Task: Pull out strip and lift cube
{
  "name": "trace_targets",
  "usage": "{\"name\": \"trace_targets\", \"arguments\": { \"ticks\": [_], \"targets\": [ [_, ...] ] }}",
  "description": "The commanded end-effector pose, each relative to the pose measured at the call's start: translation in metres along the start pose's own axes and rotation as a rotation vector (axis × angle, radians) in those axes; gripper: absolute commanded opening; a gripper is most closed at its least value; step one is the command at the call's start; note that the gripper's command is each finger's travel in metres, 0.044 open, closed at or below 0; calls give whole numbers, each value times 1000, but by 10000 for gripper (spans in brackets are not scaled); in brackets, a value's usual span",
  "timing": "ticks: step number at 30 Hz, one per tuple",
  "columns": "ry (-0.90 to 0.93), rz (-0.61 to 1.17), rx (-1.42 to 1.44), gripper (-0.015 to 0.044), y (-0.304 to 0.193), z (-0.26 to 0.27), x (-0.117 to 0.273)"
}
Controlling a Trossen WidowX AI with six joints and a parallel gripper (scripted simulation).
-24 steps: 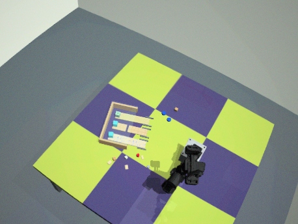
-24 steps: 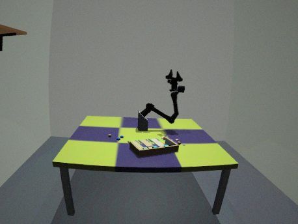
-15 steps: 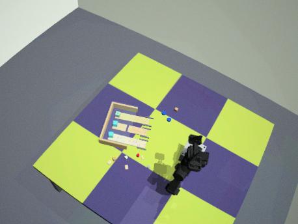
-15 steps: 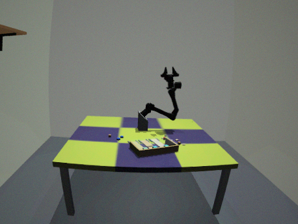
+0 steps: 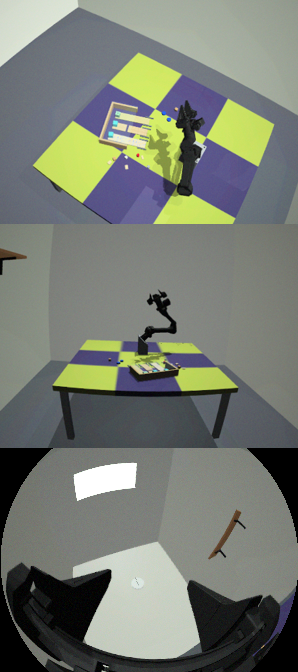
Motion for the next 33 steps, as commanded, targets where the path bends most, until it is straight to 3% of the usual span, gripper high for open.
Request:
{"name": "trace_targets", "arguments": {
  "ticks": [1, 11, 23, 33],
  "targets": [
    [-84, 248, 127, 400, -36, -42, -22],
    [-90, 839, 400, 400, -131, -130, -24],
    [194, 1527, 577, 400, -229, -211, 54],
    [217, 1560, 580, 400, -232, -215, 60]
  ]
}}
Point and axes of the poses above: the point midway between the two fingers, 35 mm back from their tips, its own x axis back along the fingers, its own z axis across the jaws, y = z × x, the point moved 8 cm from there along x, back along the fingers, and after that the axes turned 2 degrees about x, right-handed, at the moved point
